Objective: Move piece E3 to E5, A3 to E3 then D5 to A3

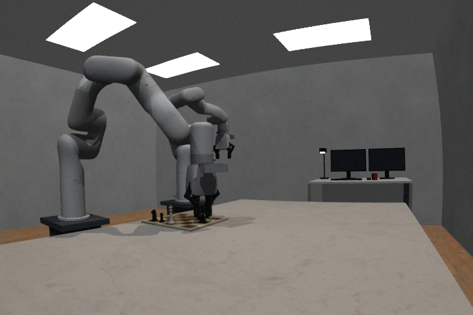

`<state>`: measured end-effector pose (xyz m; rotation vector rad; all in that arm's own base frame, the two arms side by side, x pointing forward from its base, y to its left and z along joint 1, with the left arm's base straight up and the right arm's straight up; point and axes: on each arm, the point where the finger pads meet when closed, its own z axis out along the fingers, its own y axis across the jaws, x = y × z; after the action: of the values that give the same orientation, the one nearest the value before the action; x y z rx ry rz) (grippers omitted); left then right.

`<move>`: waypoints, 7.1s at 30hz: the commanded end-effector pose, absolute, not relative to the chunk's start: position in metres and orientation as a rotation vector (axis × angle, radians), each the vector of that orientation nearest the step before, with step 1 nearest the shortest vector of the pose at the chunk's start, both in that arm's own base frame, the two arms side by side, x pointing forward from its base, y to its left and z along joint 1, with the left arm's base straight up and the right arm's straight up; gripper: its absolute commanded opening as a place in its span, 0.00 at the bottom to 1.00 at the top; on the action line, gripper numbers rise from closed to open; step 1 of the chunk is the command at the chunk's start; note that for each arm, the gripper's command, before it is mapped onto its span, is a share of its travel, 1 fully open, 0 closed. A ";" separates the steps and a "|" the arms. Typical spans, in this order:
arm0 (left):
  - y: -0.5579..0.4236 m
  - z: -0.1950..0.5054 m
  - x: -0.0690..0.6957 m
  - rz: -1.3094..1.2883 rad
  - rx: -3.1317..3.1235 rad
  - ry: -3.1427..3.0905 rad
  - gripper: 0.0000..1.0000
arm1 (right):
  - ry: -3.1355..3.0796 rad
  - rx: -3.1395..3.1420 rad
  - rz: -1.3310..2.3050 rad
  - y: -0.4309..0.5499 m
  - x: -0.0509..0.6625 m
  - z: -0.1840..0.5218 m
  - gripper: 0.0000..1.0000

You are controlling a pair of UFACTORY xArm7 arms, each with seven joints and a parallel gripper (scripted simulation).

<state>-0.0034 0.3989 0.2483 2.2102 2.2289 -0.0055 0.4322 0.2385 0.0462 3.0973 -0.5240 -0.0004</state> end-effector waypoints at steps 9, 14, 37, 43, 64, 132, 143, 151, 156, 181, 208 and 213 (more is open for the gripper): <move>0.400 0.250 -0.003 0.000 2.212 2.231 1.00 | -0.524 3.100 0.005 0.239 0.434 0.048 0.00; 0.400 0.250 -0.003 0.000 2.212 2.231 1.00 | -0.524 3.100 0.005 0.239 0.434 0.048 0.00; 0.400 0.250 -0.003 0.000 2.212 2.231 1.00 | -0.524 3.100 0.005 0.239 0.434 0.052 0.00; 0.400 0.250 -0.003 0.000 2.212 2.231 1.00 | -0.524 3.100 0.005 0.239 0.434 0.084 0.00; 0.400 0.250 -0.003 0.000 2.212 2.231 1.00 | -0.524 3.100 0.005 0.239 0.433 0.148 0.00; 0.400 0.250 -0.003 0.000 2.212 2.231 1.00 | -0.004 3.143 0.004 0.243 0.279 0.060 0.00; 0.400 0.250 -0.003 0.000 2.212 2.231 1.00 | -0.004 3.143 0.004 0.243 0.279 0.052 0.00; 0.400 0.250 -0.003 0.000 2.212 2.231 1.00 | -0.004 3.143 0.004 0.243 0.279 0.052 0.00; 0.400 0.250 -0.003 0.000 2.212 2.231 1.00 | -0.004 3.143 0.004 0.243 0.279 0.052 0.00; 0.400 0.250 -0.003 0.000 2.212 2.231 1.00 | -0.004 3.143 0.004 0.243 0.279 0.052 0.00; 0.400 0.250 -0.003 0.000 2.212 2.231 1.00 | -0.004 3.143 0.004 0.243 0.279 0.048 0.00; 0.400 0.250 -0.003 0.000 2.212 2.231 1.00 | -0.004 3.143 0.004 0.243 0.279 0.048 0.00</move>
<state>-0.0034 0.3989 0.2483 2.2102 2.2289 -0.0055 0.2776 0.2417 0.0468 3.1413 -0.0039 -0.0004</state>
